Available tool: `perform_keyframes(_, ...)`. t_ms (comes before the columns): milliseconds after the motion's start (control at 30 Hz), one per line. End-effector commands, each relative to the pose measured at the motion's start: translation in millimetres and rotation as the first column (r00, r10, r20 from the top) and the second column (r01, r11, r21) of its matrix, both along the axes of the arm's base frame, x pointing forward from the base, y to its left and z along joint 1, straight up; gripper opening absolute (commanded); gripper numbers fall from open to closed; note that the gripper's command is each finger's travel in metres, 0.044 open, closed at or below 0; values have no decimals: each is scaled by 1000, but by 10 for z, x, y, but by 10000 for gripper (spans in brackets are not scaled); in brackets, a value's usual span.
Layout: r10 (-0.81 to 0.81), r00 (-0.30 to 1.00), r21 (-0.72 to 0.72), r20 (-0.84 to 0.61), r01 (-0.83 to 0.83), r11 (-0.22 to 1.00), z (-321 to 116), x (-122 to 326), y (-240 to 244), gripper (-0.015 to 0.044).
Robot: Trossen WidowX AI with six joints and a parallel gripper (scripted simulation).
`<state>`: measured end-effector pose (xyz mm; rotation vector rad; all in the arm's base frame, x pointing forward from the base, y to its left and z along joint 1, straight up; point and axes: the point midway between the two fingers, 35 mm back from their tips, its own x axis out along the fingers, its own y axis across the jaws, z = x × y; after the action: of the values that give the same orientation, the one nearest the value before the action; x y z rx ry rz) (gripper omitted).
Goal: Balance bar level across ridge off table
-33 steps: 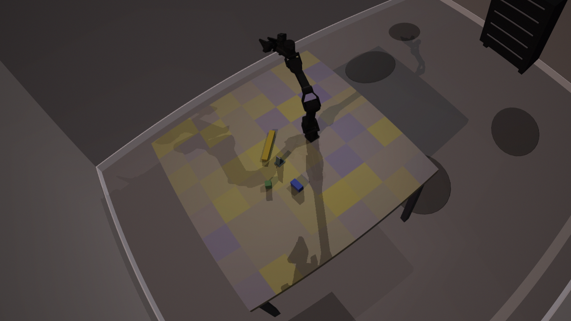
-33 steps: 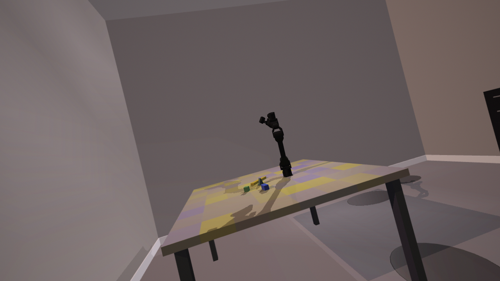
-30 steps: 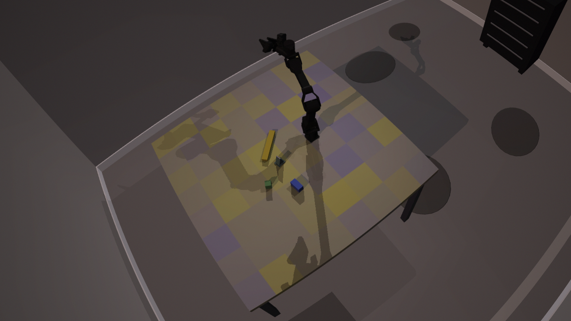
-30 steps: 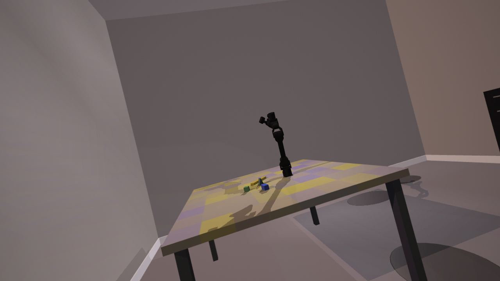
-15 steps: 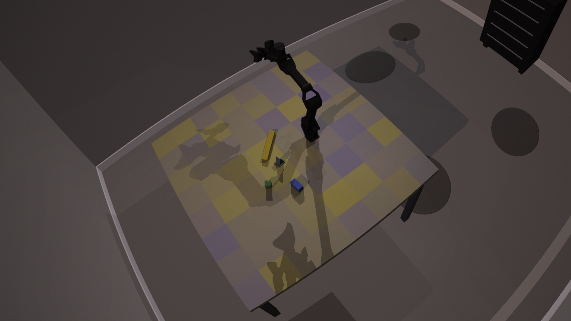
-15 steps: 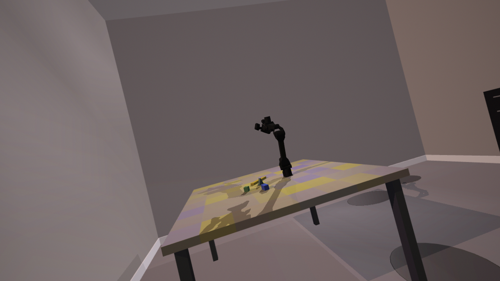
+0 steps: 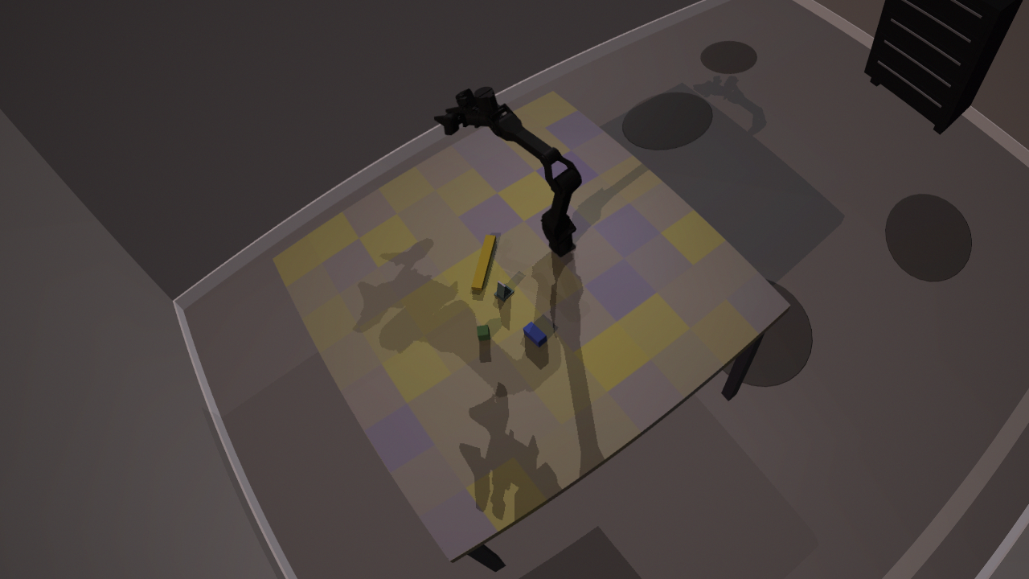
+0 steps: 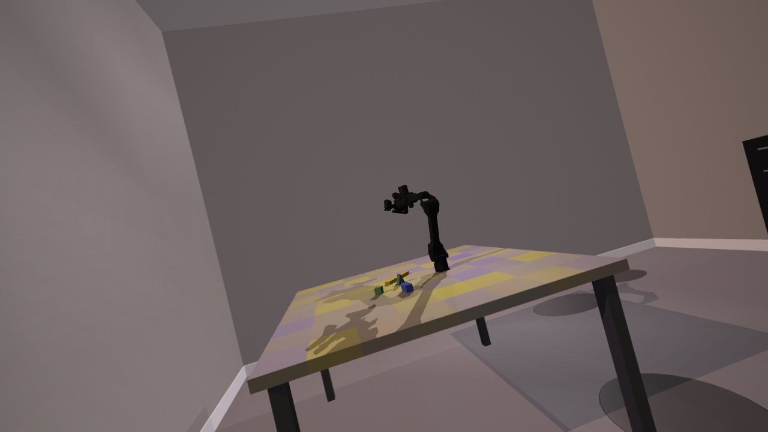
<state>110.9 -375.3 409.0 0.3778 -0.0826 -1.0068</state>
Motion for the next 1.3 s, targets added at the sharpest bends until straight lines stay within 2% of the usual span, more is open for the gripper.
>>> perform_keyframes(0,44,997,45,-64,-41,998,-233,182,11,315)
perform_keyframes(467,227,931,146,-286,-192,970,-815,810,250,315)
perform_keyframes(667,323,864,198,-386,-264,944,-1081,1047,422,315)
perform_keyframes(967,476,700,288,-532,-380,879,-1494,1362,768,315)
perform_keyframes(1267,604,467,382,-646,-487,785,-1874,1584,1175,315)
